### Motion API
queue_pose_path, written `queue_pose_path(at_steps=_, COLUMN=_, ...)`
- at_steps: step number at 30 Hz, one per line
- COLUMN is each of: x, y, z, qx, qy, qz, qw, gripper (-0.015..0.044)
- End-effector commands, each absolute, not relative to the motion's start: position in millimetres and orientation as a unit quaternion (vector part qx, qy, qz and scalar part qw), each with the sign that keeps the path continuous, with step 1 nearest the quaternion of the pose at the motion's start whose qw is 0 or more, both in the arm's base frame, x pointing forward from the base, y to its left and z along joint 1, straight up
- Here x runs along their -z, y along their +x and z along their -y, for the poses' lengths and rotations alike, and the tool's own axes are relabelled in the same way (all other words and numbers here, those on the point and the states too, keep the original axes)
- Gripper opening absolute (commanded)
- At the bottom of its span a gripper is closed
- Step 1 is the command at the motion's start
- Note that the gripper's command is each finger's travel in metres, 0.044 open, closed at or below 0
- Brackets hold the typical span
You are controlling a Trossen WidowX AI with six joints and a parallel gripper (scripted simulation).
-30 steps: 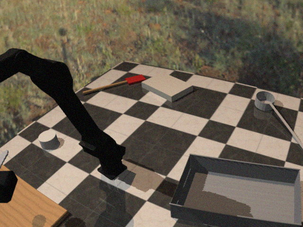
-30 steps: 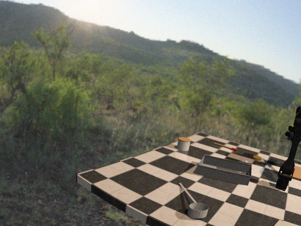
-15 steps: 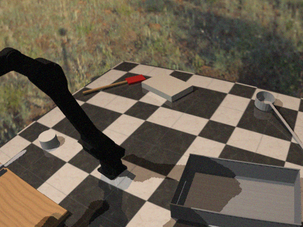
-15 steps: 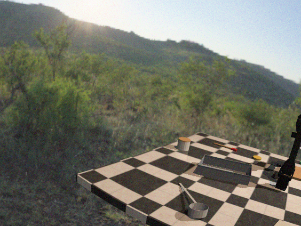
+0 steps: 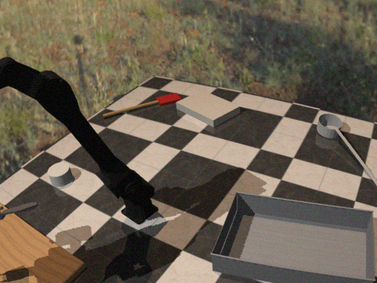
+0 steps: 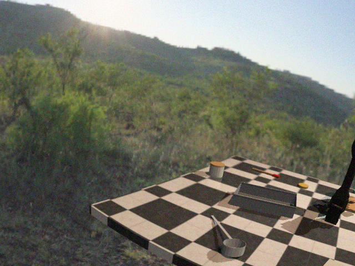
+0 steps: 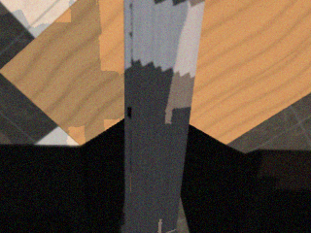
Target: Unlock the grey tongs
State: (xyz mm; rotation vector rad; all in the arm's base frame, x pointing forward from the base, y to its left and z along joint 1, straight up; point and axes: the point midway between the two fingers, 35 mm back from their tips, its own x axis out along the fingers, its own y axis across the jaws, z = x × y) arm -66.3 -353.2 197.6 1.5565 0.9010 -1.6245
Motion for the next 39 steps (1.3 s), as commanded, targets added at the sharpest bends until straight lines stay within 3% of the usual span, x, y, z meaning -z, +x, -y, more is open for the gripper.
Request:
queue_pose_path(at_steps=1, x=-199.9, y=-81.2, z=351.3, qx=0.659, qy=0.633, qz=-0.283, qw=0.292, gripper=-0.0150)
queue_pose_path(at_steps=17, x=-199.6, y=-132.9, z=337.2, qx=0.716, qy=0.693, qz=-0.050, qw=0.061, gripper=-0.0150)
queue_pose_path(at_steps=30, x=-198.7, y=-133.4, z=336.9, qx=0.722, qy=0.688, qz=-0.049, qw=0.057, gripper=-0.0150)
queue_pose_path(at_steps=39, x=-189.7, y=-133.1, z=335.2, qx=0.802, qy=0.591, qz=-0.075, qw=0.038, gripper=-0.0150)
